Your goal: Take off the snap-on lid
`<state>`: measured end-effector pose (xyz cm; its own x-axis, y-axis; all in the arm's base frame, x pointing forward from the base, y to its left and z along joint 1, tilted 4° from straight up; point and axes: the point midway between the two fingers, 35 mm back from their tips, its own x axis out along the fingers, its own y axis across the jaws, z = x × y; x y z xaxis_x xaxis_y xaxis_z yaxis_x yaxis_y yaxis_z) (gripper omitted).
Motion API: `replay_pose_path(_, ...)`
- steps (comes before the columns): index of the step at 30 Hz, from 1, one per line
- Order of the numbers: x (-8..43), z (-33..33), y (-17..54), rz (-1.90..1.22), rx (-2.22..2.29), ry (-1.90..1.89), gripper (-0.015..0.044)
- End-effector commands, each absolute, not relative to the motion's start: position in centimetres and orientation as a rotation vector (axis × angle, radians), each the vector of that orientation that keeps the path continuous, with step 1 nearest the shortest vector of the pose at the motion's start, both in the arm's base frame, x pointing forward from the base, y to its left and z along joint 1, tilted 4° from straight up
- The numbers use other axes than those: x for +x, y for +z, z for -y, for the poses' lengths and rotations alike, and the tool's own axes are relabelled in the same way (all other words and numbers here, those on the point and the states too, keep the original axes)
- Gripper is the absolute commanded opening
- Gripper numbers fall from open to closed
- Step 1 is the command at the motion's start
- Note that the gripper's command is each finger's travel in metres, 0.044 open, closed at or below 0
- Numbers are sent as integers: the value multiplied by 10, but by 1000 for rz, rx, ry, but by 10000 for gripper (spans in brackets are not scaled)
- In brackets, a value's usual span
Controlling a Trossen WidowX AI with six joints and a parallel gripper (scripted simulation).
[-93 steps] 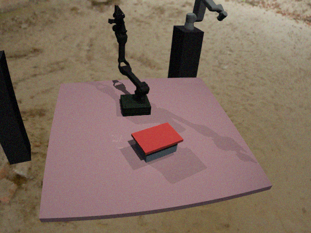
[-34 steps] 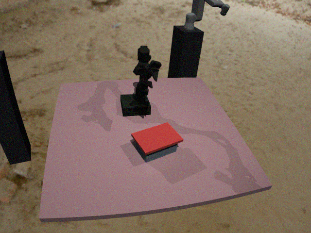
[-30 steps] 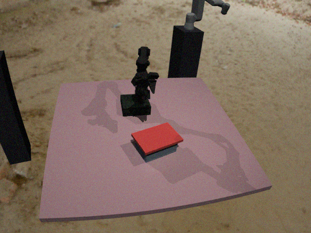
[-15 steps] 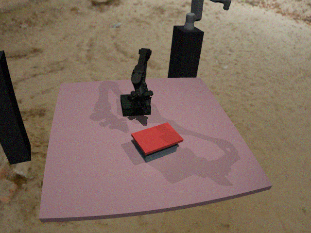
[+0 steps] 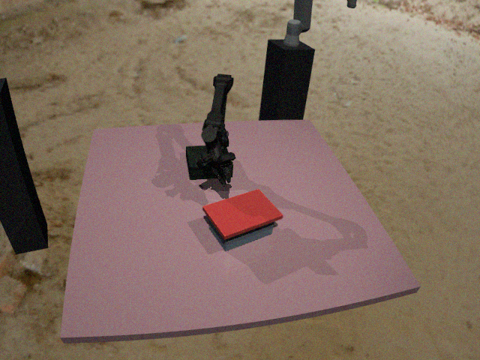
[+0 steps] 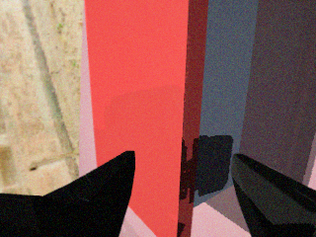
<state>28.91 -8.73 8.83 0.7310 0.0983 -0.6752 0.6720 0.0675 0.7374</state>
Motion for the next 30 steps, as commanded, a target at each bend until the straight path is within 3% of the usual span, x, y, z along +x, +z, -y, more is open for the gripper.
replay_pose_path(1, 292, 86, 83, -679, 1464, -485, 235)
replay_pose_path(30, 326, 82, 52, -678, 1464, -483, 235)
